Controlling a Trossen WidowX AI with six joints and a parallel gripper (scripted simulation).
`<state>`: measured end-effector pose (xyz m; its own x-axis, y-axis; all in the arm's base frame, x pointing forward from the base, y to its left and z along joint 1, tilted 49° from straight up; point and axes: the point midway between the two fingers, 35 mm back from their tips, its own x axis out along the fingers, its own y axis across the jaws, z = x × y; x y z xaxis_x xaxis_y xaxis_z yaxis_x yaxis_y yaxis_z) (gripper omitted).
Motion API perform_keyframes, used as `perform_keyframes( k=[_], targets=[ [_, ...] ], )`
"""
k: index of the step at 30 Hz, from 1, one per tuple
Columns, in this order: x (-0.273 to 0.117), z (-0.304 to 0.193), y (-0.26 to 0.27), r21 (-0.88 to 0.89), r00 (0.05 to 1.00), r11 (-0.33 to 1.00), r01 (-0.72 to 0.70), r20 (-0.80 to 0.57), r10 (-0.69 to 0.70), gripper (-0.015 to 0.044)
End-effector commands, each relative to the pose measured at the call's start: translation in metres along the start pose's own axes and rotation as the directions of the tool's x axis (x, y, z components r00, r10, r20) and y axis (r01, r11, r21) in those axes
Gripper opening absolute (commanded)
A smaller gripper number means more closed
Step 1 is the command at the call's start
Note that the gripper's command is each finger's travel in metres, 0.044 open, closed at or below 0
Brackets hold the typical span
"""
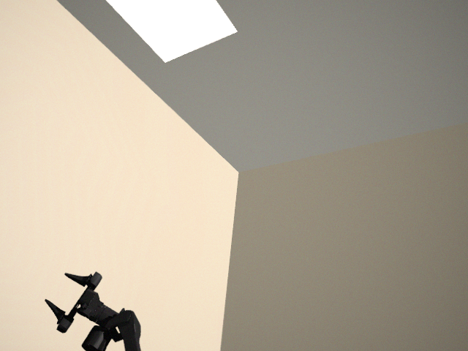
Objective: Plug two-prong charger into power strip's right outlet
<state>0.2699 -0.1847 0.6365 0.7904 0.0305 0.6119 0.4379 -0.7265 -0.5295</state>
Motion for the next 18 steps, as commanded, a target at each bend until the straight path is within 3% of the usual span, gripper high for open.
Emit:
perform_keyframes(
  k=[1,18],
  targets=[
    [-0.014,-0.013,-0.048,-0.129,0.997,0.989,0.068,-0.038,-0.073,0.0440],
    [-0.072,-0.004,-0.209,-0.588,0.947,0.777,0.227,-0.054,-0.317,0.0440]
  ],
)
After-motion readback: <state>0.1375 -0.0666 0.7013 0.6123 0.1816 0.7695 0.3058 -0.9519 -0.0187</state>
